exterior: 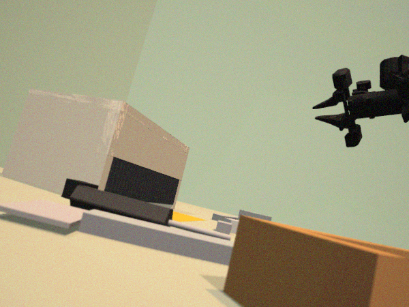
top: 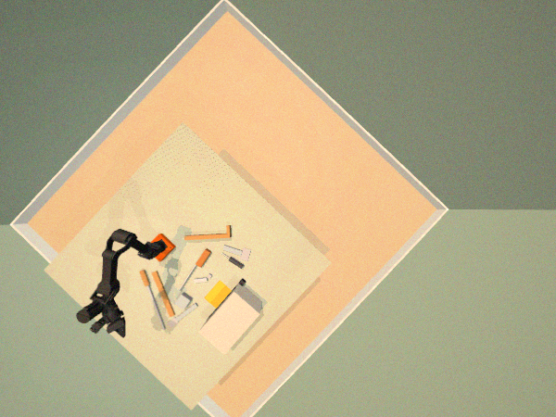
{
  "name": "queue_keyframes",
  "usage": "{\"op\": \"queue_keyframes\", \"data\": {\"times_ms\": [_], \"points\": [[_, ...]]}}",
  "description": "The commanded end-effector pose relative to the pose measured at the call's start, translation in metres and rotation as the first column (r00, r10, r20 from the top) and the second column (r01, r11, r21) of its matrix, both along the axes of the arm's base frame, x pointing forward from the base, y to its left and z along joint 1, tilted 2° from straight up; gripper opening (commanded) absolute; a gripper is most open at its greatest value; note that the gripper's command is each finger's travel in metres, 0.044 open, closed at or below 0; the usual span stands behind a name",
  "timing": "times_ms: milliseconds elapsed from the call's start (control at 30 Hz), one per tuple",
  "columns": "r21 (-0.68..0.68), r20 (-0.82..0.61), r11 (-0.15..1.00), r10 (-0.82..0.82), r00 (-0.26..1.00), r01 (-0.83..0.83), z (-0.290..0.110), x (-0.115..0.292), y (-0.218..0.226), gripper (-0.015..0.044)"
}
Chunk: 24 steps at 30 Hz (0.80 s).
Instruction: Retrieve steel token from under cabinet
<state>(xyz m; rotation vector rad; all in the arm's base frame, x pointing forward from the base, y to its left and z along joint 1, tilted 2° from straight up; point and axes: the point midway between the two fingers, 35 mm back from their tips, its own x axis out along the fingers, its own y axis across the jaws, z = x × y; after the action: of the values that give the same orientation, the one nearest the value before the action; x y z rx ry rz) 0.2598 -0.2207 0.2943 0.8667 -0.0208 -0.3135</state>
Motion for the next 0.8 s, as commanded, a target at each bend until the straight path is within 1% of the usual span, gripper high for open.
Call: {"op": "queue_keyframes", "data": {"times_ms": [0, 167, 367, 600, 767], "points": [[0.128, -0.008, 0.992, 0.006, 1.000, -0.005, -0.008, 0.011, 0.006, 0.0120], [0.292, -0.029, 0.956, 0.017, 0.999, -0.008, -0.022, 0.024, 0.017, 0.0120], [0.477, -0.067, 0.879, 0.027, 0.997, 0.009, -0.039, 0.038, 0.034, 0.0120], [0.661, -0.131, 0.748, 0.035, 0.991, 0.061, -0.060, 0.053, 0.056, 0.0120], [0.762, -0.190, 0.636, 0.041, 0.981, 0.121, -0.076, 0.061, 0.075, 0.0120]]}}
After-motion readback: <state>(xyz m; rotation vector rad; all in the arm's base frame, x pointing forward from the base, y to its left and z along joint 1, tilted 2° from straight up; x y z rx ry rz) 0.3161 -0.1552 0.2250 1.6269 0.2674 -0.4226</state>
